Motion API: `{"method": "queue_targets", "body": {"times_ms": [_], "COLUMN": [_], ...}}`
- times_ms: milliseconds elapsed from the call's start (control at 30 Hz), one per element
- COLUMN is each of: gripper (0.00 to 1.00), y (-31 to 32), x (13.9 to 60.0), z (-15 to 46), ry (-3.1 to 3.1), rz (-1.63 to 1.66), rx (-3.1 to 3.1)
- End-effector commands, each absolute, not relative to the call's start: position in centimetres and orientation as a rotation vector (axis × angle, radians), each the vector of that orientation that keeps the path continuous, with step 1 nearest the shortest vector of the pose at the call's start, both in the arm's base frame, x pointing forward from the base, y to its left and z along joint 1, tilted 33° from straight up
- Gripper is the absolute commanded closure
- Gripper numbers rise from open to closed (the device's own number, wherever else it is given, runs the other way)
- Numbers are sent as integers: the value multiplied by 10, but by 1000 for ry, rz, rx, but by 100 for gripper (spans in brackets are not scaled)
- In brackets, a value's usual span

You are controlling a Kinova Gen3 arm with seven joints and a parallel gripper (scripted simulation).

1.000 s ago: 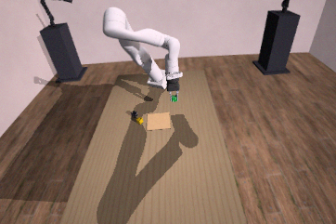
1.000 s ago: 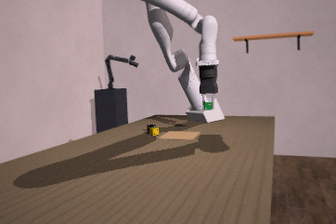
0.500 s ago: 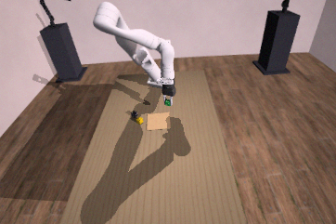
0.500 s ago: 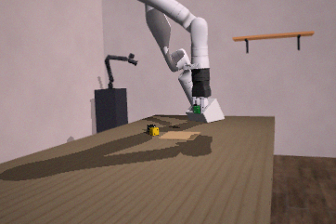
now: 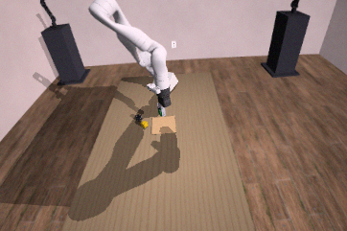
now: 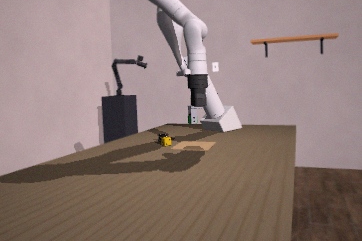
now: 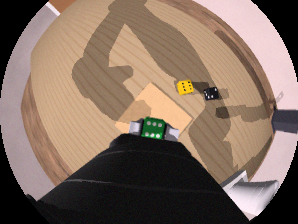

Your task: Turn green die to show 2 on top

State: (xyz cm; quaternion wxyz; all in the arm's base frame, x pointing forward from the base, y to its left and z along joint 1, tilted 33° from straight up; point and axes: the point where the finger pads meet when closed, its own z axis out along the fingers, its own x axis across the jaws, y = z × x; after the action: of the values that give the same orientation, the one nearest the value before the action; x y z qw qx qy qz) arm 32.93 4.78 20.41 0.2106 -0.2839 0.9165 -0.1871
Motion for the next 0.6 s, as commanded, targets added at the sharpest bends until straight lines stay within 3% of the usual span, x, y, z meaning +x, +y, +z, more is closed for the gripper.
{"method": "queue_targets", "body": {"times_ms": [0, 567], "gripper": [43, 43], "y": [44, 42], "x": [332, 329], "z": [211, 208], "ry": [2538, 2536], "rz": [-520, -576], "rx": [-759, -747]}}
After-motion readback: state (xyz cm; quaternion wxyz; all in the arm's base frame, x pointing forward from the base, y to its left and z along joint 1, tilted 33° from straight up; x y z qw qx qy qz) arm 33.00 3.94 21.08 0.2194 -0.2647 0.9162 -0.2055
